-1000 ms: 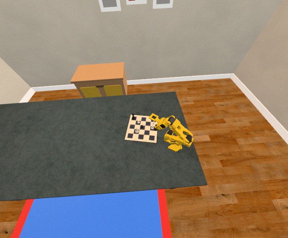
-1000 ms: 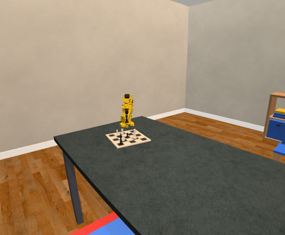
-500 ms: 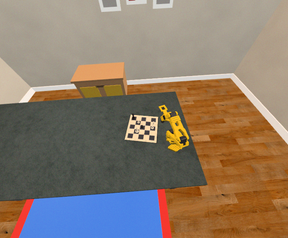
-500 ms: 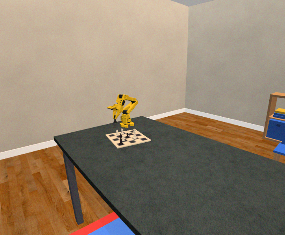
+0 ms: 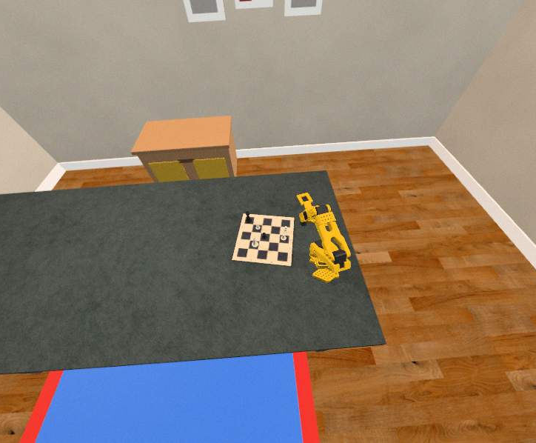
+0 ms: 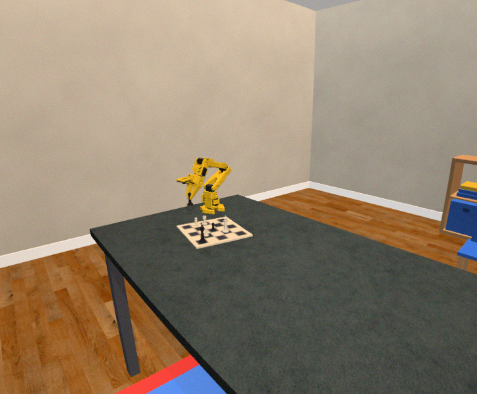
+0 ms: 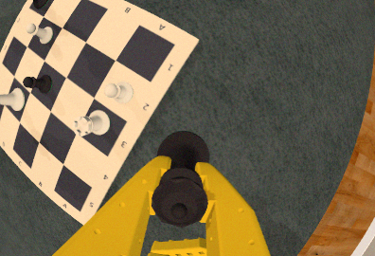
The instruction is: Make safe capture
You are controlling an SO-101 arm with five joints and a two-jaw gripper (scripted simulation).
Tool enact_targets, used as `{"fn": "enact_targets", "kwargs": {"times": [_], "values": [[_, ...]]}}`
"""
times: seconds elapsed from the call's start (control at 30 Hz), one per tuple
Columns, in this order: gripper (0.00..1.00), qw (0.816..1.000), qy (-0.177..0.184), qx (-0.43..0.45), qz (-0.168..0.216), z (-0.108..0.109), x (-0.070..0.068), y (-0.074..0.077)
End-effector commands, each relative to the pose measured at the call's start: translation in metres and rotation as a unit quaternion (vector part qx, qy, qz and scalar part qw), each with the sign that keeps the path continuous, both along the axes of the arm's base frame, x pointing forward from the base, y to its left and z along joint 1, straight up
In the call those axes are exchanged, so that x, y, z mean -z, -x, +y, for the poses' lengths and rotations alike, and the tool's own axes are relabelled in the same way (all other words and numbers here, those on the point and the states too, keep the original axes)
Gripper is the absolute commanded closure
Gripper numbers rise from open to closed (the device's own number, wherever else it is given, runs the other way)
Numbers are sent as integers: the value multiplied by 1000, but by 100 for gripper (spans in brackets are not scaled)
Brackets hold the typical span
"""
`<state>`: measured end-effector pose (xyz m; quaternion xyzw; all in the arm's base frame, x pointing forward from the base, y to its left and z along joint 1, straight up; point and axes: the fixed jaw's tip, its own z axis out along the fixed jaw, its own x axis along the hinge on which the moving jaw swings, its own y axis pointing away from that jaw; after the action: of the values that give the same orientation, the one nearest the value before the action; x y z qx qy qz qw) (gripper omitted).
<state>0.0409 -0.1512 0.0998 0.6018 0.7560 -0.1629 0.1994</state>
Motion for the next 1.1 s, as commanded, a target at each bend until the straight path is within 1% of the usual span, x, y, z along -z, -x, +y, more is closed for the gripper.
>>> {"fn": "enact_targets", "kwargs": {"times": [0.0, 0.13, 0.3, 1.07], "values": [[100, 1000, 10, -5, -1, -4, -7, -2], [100, 1000, 10, -8, -1, -6, -10, -3], [100, 1000, 10, -8, -1, -6, -10, -3], [100, 1000, 10, -16, -1, -3, -7, -5]]}}
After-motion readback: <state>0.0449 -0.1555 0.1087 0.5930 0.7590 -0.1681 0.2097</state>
